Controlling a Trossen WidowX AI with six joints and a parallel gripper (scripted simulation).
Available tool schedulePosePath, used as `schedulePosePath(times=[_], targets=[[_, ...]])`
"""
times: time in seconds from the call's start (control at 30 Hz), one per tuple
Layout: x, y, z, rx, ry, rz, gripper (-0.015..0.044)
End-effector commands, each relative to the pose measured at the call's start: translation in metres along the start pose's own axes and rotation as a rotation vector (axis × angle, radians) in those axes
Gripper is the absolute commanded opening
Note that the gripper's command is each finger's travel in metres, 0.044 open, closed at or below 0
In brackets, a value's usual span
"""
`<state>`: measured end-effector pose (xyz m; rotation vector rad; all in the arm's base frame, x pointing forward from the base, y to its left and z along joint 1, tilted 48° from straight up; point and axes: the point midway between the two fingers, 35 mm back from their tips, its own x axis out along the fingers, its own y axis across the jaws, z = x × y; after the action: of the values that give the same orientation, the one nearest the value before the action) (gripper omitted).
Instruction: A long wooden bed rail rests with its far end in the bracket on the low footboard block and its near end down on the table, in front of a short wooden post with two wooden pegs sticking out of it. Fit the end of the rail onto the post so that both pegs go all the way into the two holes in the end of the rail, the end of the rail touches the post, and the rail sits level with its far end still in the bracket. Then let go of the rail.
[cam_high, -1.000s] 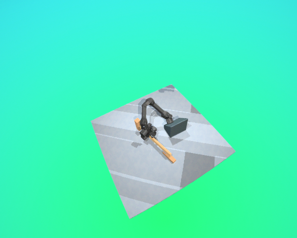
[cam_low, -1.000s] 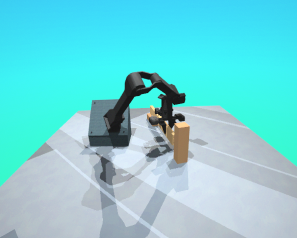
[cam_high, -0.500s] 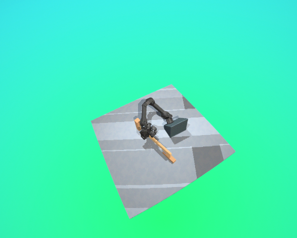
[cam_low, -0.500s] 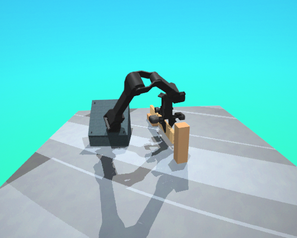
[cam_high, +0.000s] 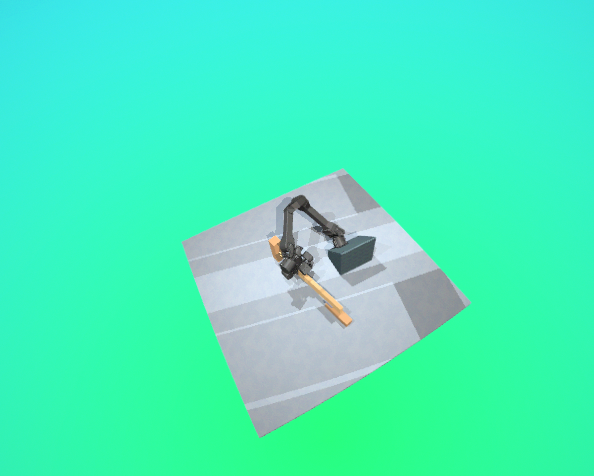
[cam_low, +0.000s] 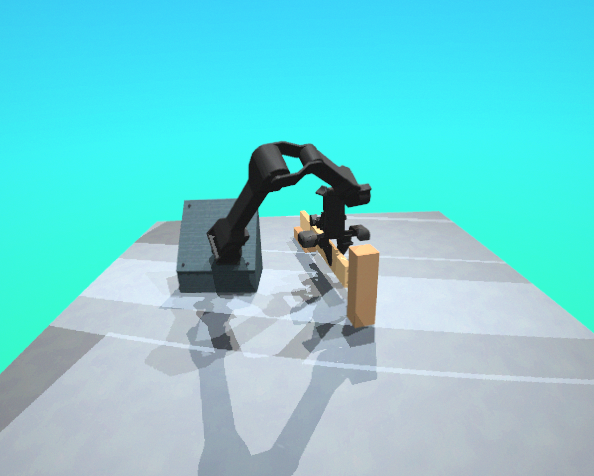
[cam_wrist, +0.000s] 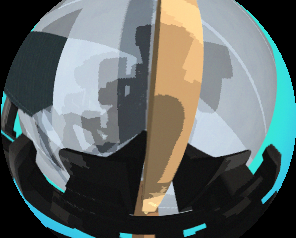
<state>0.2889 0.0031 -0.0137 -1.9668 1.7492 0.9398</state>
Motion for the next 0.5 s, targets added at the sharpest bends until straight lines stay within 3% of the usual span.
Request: schedulePosePath(times=[0.0,0.47], targets=[[-0.001,0.0,0.0022,-0.002,-0.013,0.0,0.0],[0.0006,0.0002,0.002,-0.002,-0.013,0.0,0.0]])
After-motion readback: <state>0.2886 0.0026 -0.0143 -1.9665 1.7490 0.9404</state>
